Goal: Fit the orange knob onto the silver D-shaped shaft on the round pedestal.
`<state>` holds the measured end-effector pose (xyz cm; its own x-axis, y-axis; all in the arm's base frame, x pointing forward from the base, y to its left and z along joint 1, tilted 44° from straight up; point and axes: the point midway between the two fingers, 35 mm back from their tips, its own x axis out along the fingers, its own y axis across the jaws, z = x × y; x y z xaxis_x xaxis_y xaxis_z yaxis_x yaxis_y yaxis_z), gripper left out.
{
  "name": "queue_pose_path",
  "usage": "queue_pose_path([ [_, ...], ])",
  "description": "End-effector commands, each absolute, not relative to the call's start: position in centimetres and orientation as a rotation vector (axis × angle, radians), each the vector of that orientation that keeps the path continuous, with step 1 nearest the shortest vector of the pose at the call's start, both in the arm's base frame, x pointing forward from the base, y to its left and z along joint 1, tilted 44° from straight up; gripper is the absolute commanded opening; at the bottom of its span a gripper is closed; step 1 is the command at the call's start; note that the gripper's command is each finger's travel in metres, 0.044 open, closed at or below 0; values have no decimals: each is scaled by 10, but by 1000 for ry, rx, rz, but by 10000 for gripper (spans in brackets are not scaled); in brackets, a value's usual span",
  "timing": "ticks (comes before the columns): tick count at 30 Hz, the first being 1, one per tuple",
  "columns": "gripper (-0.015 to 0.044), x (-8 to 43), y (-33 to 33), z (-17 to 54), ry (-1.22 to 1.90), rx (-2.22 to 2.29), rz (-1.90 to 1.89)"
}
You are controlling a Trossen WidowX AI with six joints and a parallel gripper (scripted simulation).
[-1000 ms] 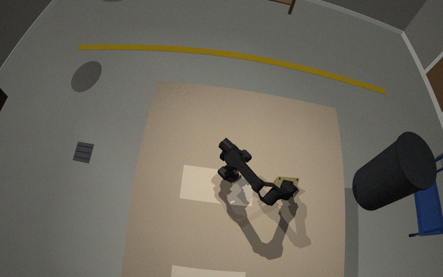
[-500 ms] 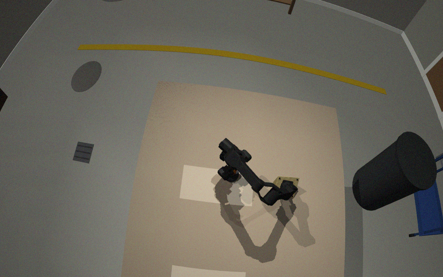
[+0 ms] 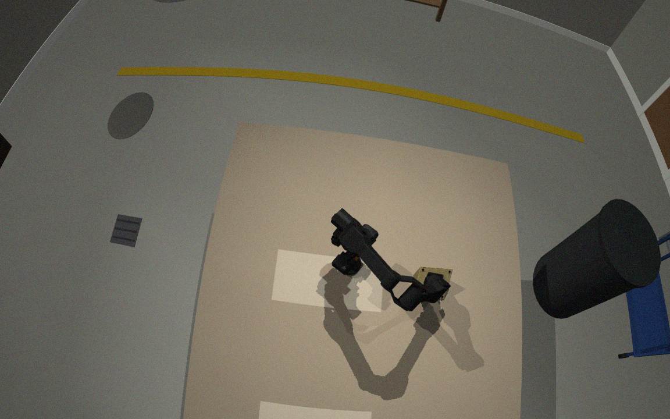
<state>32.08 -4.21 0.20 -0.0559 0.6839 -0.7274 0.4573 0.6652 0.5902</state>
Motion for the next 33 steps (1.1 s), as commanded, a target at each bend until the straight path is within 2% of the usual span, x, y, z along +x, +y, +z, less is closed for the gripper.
queue_pose_path([
  [1,0,321,-42,1,1682,900,273],
  [26,0,321,-43,4,1682,900,273],
  [33,0,321,-43,2,1622,752,432],
])
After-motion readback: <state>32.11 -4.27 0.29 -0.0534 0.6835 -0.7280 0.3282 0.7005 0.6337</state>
